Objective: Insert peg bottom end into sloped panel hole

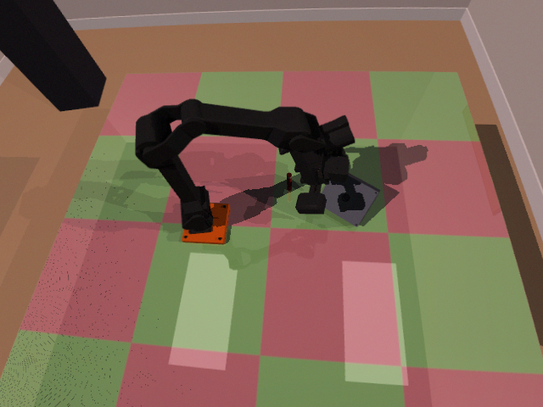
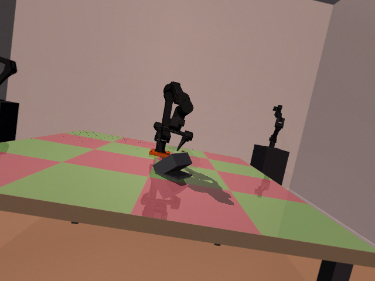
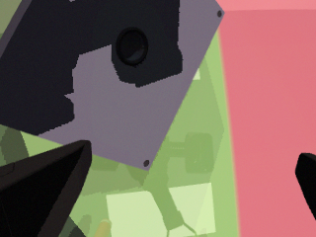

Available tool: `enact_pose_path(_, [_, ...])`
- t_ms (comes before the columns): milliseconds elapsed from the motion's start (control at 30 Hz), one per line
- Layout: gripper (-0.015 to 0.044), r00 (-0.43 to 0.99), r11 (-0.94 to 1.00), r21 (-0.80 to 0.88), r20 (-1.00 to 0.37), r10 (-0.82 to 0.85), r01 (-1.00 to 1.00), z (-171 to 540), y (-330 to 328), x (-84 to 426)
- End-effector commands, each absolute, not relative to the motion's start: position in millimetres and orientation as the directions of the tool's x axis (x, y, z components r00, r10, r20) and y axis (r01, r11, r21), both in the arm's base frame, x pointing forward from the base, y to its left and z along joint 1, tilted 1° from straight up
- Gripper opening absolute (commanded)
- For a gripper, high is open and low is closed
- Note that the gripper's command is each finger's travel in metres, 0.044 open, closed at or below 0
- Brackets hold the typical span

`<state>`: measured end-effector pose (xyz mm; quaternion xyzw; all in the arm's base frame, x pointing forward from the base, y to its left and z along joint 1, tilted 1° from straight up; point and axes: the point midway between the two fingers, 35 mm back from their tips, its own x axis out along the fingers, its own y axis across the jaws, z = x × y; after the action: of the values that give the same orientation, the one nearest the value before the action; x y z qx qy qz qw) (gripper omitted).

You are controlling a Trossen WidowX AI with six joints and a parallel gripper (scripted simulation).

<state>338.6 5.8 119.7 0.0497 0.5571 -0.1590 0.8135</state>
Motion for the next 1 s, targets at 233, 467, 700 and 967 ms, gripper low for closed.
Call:
enact_pose_path(233, [0.0440,0.156,0.998,-0.060,-0.986,-0.061,0.013,120.3,61.5,297.0])
enact_pose_path(467, [0.0440,0.025,0.989,-0.006,-1.000,-0.002,-0.148,124.6,90.0,266.9])
enact_pose_path(700, [0.0440,0.022,0.988,-0.004,-1.000,-0.001,-0.152,123.1,90.8,266.3])
enact_pose_path(967, [0.0440,0.022,0.988,-0.004,-1.000,-0.001,-0.152,111.0,91.1,267.7])
